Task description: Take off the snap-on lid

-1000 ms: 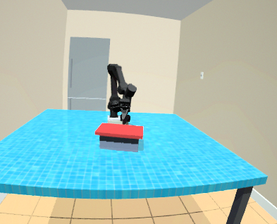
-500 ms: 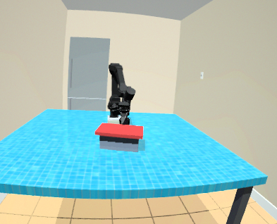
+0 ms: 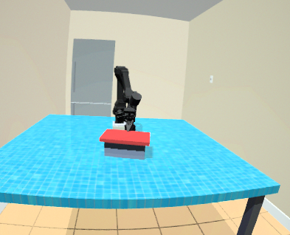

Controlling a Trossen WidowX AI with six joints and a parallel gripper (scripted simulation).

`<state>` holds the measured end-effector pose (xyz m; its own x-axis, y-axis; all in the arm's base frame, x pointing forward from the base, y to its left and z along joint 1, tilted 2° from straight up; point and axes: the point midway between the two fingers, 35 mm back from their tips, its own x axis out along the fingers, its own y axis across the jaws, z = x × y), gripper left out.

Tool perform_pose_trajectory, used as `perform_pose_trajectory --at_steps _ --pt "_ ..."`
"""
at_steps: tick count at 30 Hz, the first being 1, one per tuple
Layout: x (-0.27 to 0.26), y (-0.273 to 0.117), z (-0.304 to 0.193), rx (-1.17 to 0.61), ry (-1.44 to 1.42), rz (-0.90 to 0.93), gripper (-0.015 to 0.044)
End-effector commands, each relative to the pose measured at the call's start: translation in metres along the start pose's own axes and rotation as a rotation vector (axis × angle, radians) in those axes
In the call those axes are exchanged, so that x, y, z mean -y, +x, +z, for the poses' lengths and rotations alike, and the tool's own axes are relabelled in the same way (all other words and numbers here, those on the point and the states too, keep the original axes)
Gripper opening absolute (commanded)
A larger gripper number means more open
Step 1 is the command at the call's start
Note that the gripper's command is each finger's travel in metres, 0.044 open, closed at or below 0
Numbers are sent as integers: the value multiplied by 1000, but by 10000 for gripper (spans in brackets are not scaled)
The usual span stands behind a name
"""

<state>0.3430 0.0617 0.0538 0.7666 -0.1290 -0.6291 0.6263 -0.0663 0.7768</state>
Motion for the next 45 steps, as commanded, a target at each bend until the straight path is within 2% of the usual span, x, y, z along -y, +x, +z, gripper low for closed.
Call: perform_pose_trajectory --at_steps 1,4,45 --pt "1 0 -1 -4 -6 -3 63" --pt "1 0 -1 -4 -6 -3 0" --pt "-6 -6 0 0 0 0 0"
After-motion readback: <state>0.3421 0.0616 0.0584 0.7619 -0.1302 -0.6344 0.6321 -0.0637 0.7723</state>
